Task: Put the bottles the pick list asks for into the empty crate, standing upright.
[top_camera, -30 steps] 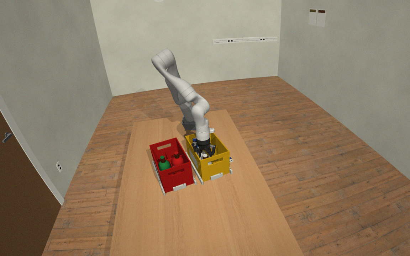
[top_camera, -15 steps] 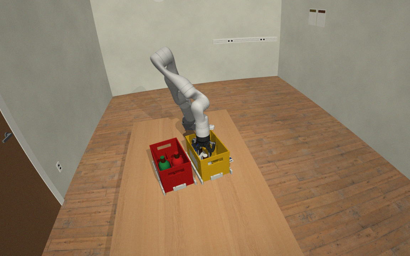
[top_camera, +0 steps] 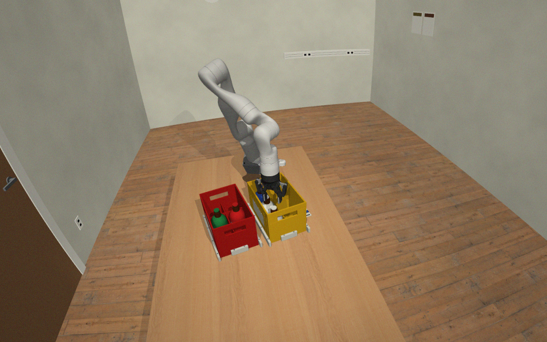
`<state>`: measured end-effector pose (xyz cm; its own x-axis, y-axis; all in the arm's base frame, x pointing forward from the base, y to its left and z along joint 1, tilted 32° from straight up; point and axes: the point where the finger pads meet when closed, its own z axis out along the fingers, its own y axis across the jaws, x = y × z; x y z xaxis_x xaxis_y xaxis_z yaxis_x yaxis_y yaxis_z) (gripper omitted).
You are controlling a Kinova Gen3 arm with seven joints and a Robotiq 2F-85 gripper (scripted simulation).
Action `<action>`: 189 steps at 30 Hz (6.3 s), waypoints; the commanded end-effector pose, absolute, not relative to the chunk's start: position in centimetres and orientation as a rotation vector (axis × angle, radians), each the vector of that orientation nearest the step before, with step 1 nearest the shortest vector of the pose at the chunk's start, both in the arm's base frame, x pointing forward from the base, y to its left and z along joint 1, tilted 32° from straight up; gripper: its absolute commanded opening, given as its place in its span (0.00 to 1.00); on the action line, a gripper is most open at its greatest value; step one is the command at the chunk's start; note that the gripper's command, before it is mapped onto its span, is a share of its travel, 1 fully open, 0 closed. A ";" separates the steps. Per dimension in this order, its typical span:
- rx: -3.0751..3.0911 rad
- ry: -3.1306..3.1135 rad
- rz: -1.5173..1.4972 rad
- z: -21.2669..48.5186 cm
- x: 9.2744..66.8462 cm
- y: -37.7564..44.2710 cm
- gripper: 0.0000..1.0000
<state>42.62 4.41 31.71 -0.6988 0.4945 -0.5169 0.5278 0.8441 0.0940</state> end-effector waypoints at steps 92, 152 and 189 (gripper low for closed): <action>0.747 2.479 -0.082 36.2 36.2 -15.0 0.67; 0.747 2.479 -0.082 32.9 37.2 -20.6 0.67; 0.747 2.479 -0.082 29.3 39.2 -21.5 0.67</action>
<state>39.16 -21.43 29.34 -0.6989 0.4946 -0.5167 0.5282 0.8440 0.0934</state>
